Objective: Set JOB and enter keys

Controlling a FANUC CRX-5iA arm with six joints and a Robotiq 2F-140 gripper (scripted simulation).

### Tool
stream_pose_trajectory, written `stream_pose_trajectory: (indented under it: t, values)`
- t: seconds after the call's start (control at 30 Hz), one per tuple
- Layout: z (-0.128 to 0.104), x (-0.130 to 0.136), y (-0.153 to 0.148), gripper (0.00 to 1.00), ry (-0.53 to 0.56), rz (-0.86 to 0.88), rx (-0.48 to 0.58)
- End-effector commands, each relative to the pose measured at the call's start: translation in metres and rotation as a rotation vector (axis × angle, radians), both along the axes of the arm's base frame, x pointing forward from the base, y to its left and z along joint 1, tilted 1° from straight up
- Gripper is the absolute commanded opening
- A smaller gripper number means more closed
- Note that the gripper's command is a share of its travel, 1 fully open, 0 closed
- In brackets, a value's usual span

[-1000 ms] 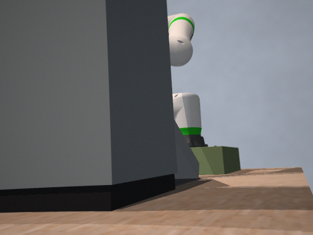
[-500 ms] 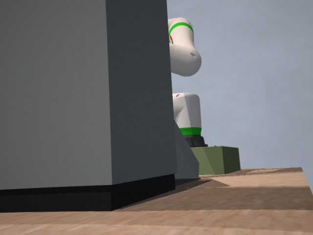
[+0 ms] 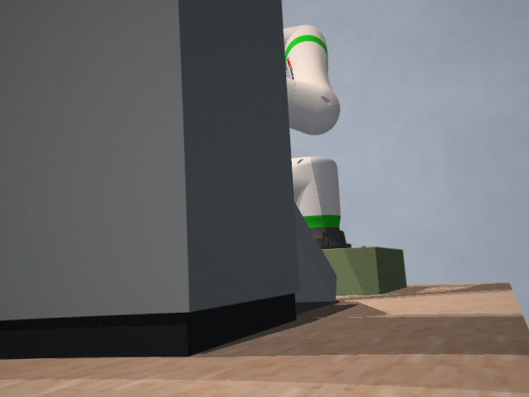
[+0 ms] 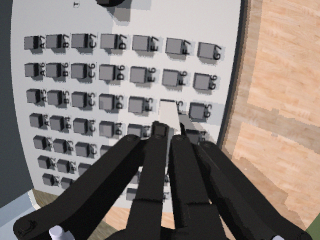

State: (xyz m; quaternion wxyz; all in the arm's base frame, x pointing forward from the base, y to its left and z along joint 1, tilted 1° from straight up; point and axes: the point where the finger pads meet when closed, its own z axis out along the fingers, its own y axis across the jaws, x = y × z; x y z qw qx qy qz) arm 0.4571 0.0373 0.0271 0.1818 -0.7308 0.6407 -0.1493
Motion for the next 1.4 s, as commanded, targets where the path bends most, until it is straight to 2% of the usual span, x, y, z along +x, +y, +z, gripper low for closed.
stream_pose_trajectory:
  t: [0.0,1.37]
  values:
    - [-0.0035,0.0017,0.0002,0.0,0.0,0.0,0.0]
    - [-0.0106,0.0053,0.0008,0.0,0.0,0.0,0.0]
